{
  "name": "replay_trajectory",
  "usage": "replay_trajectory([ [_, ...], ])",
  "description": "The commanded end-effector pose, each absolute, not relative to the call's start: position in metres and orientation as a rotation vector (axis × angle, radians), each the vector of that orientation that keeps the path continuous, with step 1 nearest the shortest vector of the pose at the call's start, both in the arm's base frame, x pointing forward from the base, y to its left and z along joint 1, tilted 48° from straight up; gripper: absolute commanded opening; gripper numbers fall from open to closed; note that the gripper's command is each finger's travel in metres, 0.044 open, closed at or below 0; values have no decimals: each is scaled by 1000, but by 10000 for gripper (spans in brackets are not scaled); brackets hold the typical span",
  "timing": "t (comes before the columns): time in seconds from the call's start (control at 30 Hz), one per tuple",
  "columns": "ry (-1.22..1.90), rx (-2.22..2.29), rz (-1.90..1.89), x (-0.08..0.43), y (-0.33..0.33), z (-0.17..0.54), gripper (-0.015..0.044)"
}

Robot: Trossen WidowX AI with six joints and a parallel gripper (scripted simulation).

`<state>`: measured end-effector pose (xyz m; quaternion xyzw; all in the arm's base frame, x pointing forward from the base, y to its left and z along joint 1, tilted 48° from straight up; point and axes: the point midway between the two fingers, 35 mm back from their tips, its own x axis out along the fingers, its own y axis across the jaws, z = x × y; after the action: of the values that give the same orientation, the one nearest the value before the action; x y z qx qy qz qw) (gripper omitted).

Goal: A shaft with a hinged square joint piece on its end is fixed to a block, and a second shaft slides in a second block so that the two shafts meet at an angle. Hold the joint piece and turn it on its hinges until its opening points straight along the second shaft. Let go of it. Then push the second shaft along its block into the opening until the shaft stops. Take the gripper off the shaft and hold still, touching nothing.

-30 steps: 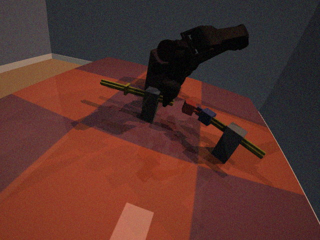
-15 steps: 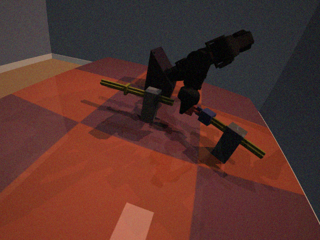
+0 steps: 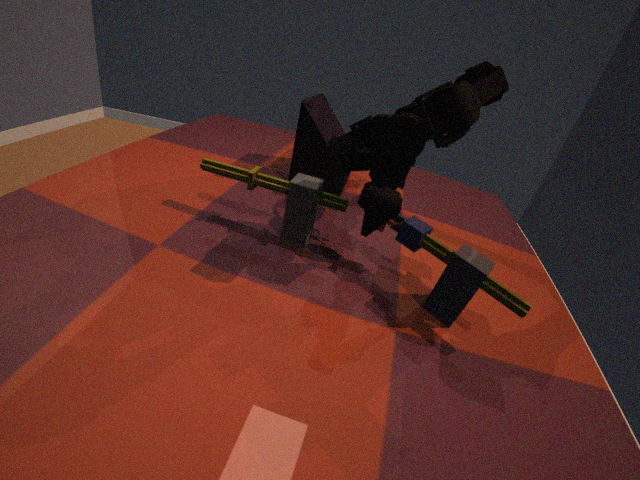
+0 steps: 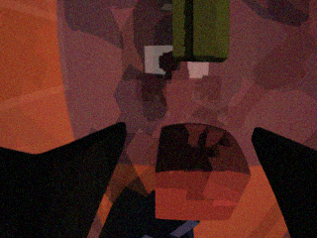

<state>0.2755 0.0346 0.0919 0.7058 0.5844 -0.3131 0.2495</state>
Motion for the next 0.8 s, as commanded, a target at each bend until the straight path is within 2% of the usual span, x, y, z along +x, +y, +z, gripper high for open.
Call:
replay_trajectory([
  [0.0, 1594, 1929, -857, 276, 39, 87, 440],
  [0.23, 1595, 1929, -856, 276, 45, 81, 440],
  [0.57, 1595, 1929, -856, 276, 45, 81, 182],
  [0.77, 1595, 1929, -856, 276, 45, 81, 182],
])
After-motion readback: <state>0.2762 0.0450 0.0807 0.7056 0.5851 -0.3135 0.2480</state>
